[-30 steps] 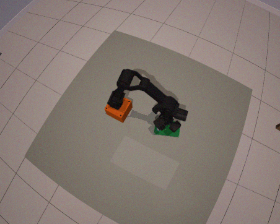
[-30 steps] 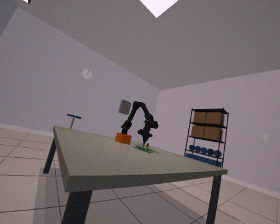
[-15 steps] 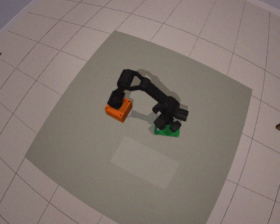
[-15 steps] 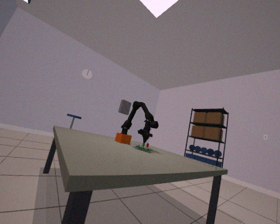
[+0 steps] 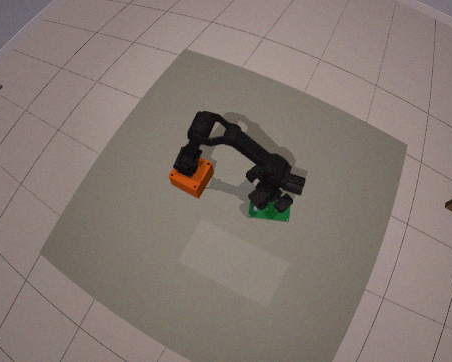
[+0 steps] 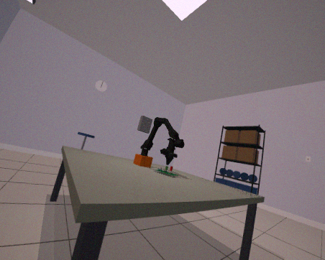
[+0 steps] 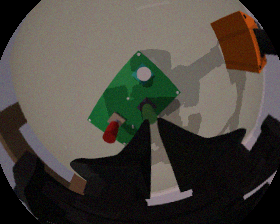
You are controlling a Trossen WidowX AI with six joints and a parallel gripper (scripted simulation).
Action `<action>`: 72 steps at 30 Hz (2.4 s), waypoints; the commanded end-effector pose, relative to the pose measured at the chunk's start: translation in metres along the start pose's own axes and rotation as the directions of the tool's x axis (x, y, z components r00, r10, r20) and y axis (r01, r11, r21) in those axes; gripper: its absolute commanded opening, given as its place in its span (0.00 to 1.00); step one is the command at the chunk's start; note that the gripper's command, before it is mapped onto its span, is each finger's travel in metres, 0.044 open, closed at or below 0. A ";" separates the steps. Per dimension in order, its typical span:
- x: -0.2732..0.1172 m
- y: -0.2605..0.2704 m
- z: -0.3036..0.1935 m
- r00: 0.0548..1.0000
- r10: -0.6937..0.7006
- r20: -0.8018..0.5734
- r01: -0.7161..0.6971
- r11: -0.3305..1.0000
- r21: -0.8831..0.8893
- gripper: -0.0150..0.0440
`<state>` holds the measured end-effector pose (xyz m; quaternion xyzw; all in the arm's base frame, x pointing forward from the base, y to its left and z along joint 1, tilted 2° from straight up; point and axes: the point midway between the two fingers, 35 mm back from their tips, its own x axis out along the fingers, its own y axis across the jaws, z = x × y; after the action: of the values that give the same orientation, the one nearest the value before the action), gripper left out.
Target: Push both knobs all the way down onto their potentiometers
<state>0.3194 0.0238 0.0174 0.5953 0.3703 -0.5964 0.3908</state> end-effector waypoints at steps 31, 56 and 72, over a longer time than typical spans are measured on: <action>-0.036 0.048 -0.009 1.000 0.031 -0.001 -0.021 0.703 0.711 0.25; -0.046 0.057 -0.017 1.000 0.012 -0.003 -0.007 0.730 0.683 0.25; -0.044 0.058 -0.017 1.000 0.013 -0.003 -0.012 0.981 0.194 0.25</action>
<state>0.3780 0.0158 0.0632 0.6497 0.2741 -0.6416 0.3018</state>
